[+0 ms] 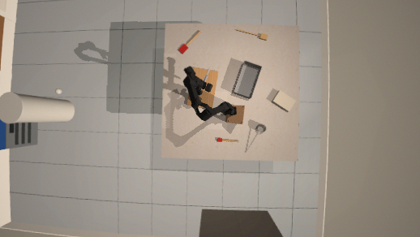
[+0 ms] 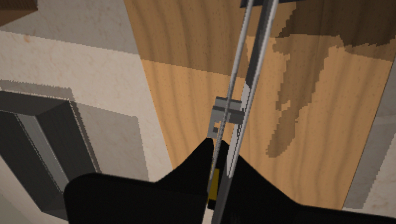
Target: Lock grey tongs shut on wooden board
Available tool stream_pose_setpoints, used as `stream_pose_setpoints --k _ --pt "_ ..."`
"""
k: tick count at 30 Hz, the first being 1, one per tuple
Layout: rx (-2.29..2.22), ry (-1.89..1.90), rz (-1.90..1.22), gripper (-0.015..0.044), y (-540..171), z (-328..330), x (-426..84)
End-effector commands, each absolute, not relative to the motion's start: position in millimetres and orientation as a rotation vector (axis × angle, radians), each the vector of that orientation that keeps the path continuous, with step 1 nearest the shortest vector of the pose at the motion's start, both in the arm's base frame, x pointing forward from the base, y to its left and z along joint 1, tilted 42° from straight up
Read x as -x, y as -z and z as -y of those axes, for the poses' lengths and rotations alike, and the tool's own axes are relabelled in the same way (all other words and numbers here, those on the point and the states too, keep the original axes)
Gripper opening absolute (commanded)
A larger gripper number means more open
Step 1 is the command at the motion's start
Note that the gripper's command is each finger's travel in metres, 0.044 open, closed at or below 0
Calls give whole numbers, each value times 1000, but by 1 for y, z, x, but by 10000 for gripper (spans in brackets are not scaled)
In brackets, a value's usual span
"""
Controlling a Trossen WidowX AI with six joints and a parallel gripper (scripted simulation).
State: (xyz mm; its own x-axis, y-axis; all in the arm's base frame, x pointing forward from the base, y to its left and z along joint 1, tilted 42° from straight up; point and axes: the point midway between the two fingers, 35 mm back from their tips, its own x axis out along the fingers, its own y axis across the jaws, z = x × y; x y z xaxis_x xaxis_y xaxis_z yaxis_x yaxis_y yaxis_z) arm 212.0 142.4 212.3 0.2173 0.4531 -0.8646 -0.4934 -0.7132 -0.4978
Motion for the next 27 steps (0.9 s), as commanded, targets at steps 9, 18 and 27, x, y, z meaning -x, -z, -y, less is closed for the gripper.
stream_pose_setpoints --k 9,18,27 --pt "1930 -1427 -222 -150 -209 -141 -206" --pt "2043 -1230 -308 -150 -215 -140 -204" --pt "2111 -990 -339 -150 -228 -140 -202"
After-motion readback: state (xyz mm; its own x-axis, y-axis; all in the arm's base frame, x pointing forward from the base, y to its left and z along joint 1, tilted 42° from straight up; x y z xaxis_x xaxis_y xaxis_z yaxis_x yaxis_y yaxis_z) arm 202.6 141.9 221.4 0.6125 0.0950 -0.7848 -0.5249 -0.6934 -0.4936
